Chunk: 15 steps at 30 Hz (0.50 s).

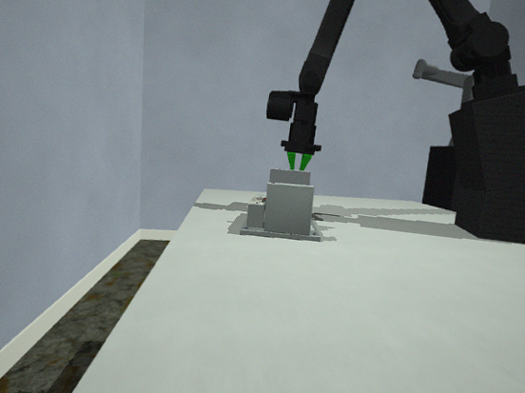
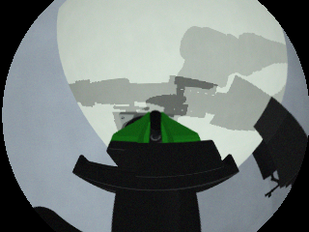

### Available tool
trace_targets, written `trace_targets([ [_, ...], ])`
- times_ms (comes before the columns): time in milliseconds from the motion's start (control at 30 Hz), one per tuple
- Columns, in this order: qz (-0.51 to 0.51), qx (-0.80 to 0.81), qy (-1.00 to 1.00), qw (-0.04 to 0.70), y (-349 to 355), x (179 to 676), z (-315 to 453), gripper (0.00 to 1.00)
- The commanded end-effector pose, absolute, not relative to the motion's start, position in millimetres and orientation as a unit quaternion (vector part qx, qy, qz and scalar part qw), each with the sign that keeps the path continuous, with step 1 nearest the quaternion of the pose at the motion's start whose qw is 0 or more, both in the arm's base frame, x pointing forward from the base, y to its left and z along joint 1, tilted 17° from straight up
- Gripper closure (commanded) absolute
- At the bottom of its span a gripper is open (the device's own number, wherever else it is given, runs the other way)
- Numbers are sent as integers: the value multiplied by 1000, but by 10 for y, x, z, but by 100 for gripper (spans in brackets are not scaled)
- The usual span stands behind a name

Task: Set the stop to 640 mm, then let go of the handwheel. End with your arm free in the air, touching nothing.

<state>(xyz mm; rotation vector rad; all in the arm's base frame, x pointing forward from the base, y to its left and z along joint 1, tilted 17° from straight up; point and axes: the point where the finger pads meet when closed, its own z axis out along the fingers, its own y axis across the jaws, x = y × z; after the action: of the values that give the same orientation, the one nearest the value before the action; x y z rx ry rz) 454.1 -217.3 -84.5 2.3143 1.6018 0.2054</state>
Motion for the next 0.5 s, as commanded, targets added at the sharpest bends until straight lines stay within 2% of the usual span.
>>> trace_targets([
  [0, 52, 815, 562, 133, -2159, 4286, -1140, 94],
  [467, 55, 815, 560, 138, -2205, 4371, -1242, 94],
])
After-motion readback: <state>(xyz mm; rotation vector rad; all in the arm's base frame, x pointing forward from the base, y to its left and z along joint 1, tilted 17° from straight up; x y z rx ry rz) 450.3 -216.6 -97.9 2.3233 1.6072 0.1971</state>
